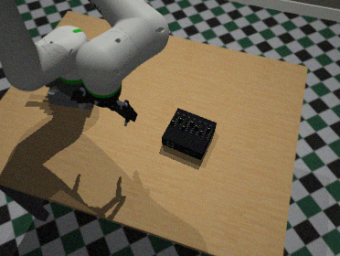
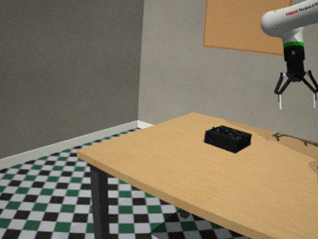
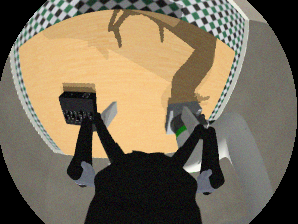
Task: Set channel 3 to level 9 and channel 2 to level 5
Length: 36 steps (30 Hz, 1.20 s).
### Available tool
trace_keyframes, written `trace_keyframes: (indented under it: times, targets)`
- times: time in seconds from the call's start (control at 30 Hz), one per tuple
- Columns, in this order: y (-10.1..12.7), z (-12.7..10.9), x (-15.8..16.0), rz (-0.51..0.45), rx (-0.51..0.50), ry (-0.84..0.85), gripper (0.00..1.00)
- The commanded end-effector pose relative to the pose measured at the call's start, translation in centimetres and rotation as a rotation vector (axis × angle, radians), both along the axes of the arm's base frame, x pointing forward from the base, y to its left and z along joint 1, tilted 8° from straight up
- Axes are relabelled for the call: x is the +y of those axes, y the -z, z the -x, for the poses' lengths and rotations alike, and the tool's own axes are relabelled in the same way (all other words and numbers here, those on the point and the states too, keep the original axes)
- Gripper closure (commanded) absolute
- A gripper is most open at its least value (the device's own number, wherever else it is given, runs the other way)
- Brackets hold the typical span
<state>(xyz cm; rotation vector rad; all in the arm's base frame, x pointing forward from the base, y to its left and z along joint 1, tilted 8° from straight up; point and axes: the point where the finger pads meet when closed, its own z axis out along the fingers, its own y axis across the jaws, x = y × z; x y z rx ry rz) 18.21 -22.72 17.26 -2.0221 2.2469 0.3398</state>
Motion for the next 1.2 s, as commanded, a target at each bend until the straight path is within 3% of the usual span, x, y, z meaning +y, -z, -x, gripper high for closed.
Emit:
trace_keyframes:
  times: [0.0,0.6,0.67,0.73,0.8,0.83,0.9,0.93,1.0,1.03,1.1,1.13,1.17]
  targets:
    - [0.0,0.0,0.0,0.000,0.000,0.000,0.00]
    - [0.0,-0.4,-0.1,0.006,-0.001,0.001,0.00]
    - [-0.1,-2.6,-0.3,0.037,-0.006,0.007,0.00]
    - [-0.3,-7.2,-0.3,0.093,-0.025,0.020,0.00]
    - [-0.3,-7.2,-0.3,0.093,-0.025,0.020,0.00]
    - [-0.5,-10.2,0.0,0.124,-0.043,0.028,0.00]
    - [-0.5,-10.2,0.0,0.124,-0.043,0.028,0.00]
    - [-0.8,-13.5,0.7,0.155,-0.066,0.037,0.00]
    - [-0.8,-13.5,0.7,0.155,-0.066,0.037,0.00]
    - [-1.1,-16.8,1.8,0.181,-0.093,0.046,0.00]
    - [-1.1,-16.8,1.8,0.181,-0.093,0.046,0.00]
    - [-1.4,-19.9,3.0,0.201,-0.122,0.054,0.00]
    - [-1.4,-19.9,3.0,0.201,-0.122,0.054,0.00]
